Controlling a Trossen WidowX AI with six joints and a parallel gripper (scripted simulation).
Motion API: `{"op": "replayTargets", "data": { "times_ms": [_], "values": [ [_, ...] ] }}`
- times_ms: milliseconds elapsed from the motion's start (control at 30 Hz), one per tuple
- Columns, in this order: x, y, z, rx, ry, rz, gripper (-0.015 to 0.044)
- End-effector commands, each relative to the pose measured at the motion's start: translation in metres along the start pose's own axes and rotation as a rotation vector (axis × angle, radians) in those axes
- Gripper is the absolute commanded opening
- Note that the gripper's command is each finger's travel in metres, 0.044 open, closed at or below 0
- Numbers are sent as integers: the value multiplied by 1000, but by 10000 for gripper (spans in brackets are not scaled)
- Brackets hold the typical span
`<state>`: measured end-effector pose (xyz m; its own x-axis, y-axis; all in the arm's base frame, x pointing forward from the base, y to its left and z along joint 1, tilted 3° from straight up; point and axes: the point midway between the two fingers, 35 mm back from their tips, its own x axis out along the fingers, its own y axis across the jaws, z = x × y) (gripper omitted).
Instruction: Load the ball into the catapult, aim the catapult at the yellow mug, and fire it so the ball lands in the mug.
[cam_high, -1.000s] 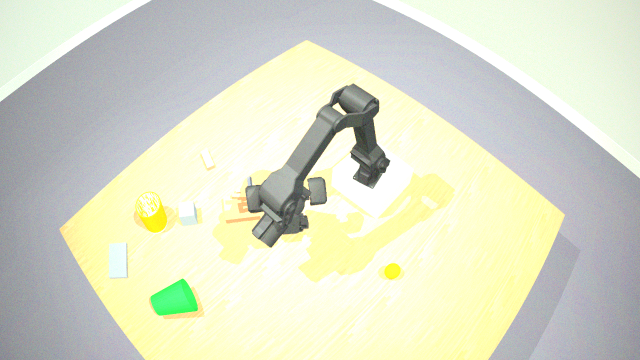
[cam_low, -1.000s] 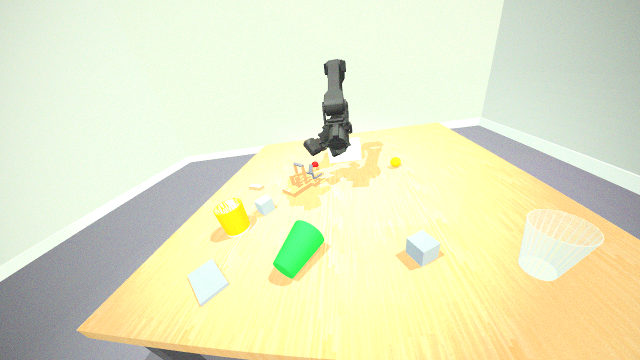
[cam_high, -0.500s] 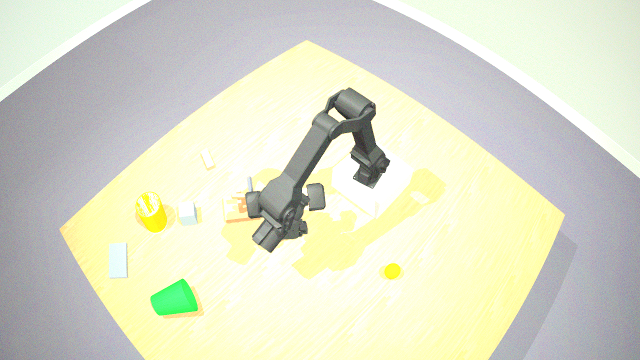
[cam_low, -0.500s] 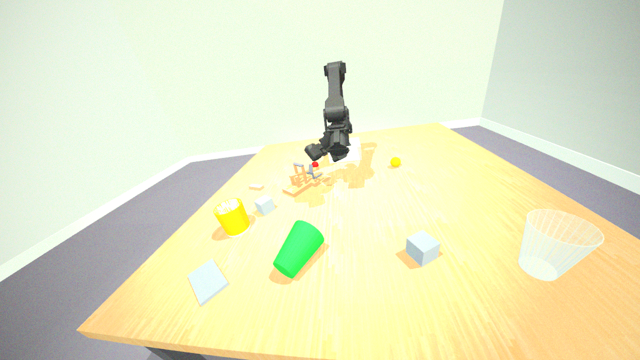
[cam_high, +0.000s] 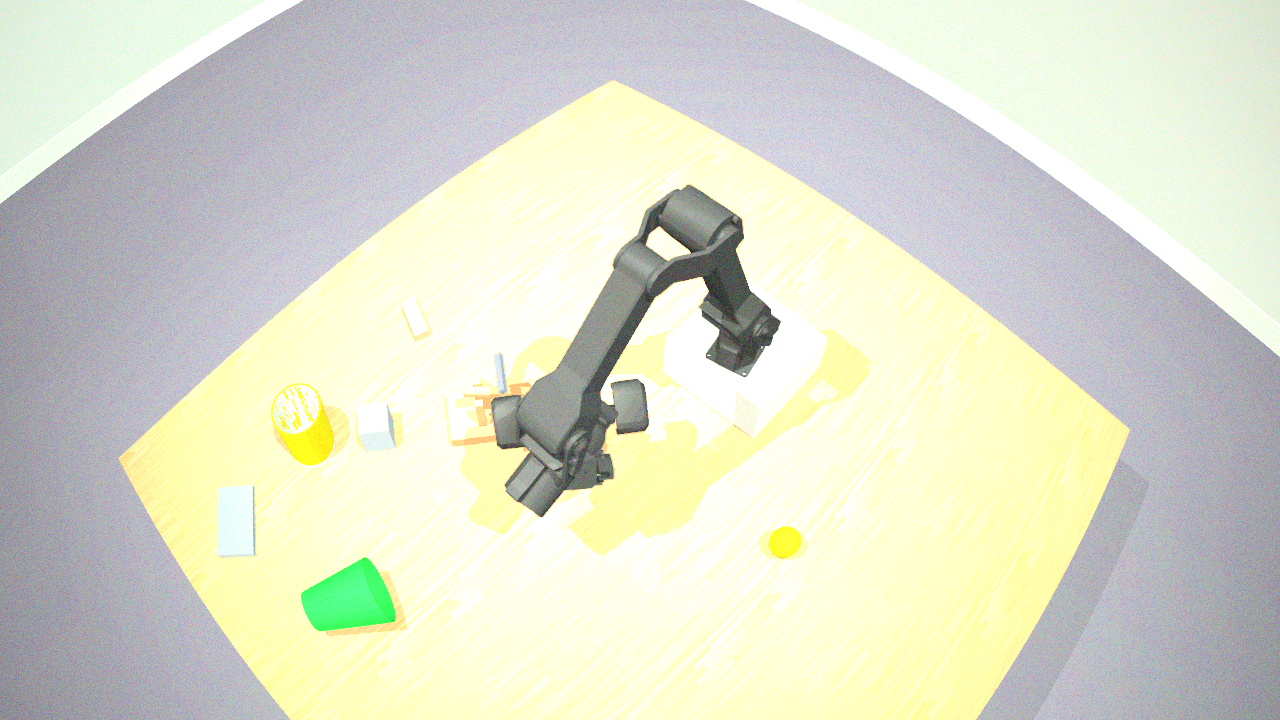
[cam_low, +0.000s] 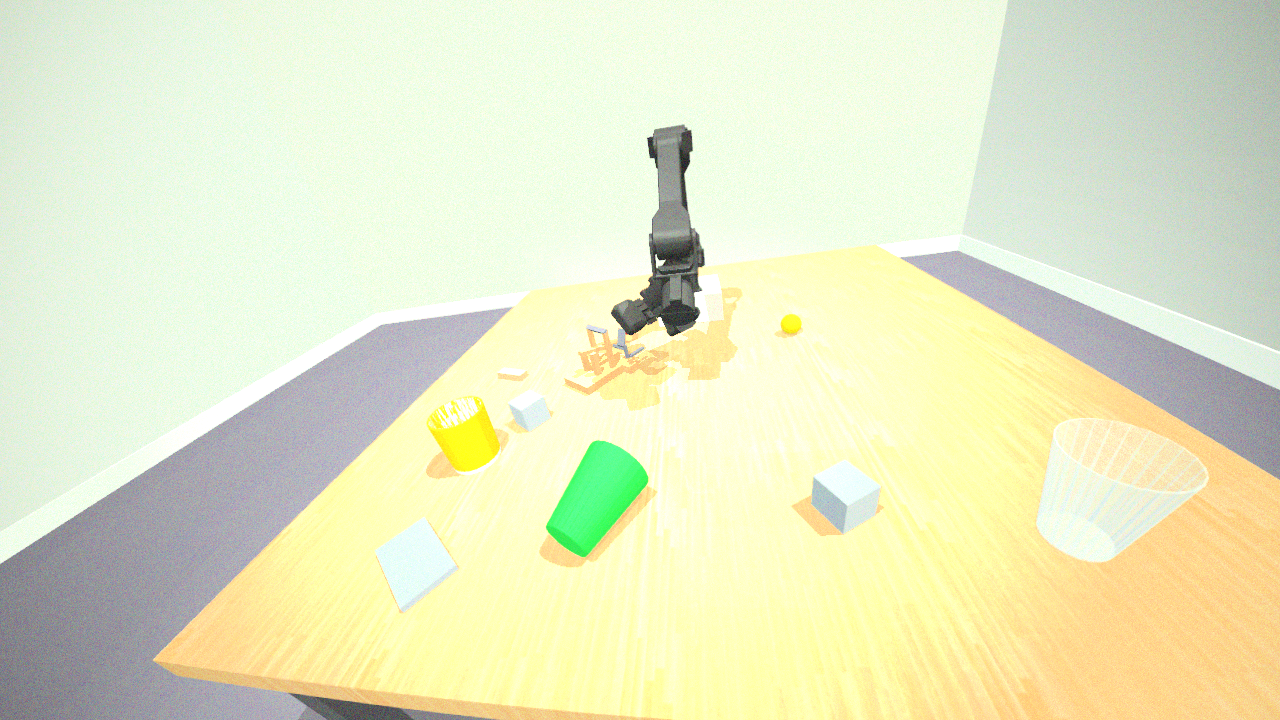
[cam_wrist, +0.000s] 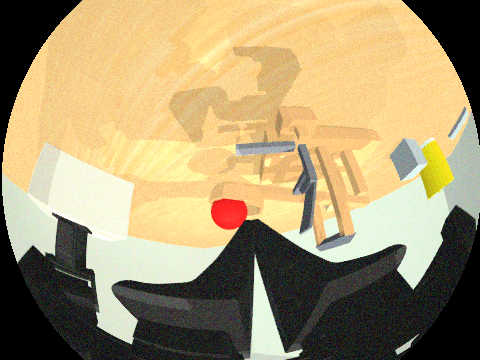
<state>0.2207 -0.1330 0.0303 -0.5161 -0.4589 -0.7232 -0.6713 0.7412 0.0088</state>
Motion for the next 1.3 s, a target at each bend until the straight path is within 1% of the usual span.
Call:
{"op": "replayTargets", "data": {
  "times_ms": [0, 1067, 1167, 1267],
  "values": [
    [8, 3, 5, -8, 9, 7, 0],
    [44, 6, 39, -8, 9, 8, 0],
    [57, 6, 50, -8, 9, 8, 0],
    [58, 6, 52, -8, 9, 8, 0]
  ]
}}
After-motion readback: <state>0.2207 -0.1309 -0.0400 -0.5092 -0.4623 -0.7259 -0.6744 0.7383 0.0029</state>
